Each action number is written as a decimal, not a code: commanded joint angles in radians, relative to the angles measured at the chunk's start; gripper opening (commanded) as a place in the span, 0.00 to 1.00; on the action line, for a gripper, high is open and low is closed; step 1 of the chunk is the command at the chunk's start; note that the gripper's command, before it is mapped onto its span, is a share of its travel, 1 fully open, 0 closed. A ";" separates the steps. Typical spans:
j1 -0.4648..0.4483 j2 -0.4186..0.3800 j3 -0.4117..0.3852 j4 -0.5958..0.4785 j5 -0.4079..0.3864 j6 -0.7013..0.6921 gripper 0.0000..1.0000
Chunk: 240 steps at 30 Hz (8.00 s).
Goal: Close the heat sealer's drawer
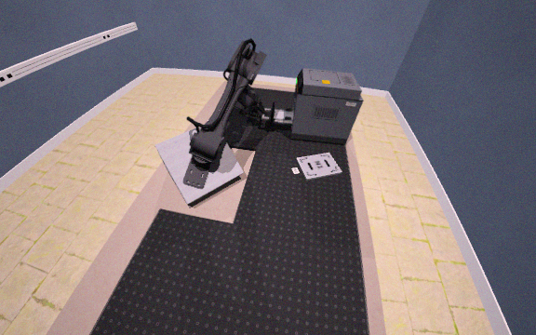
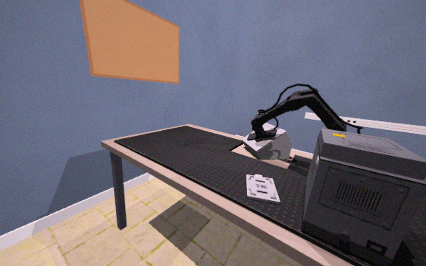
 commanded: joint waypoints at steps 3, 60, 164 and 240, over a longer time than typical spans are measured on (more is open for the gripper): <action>0.016 -0.041 -0.018 0.016 0.022 -0.005 0.30; 0.016 -0.041 -0.017 0.015 0.005 -0.005 0.00; -0.131 -0.175 -0.178 0.556 0.022 -0.532 0.00; -0.177 -0.220 -0.264 0.889 0.001 -0.830 0.00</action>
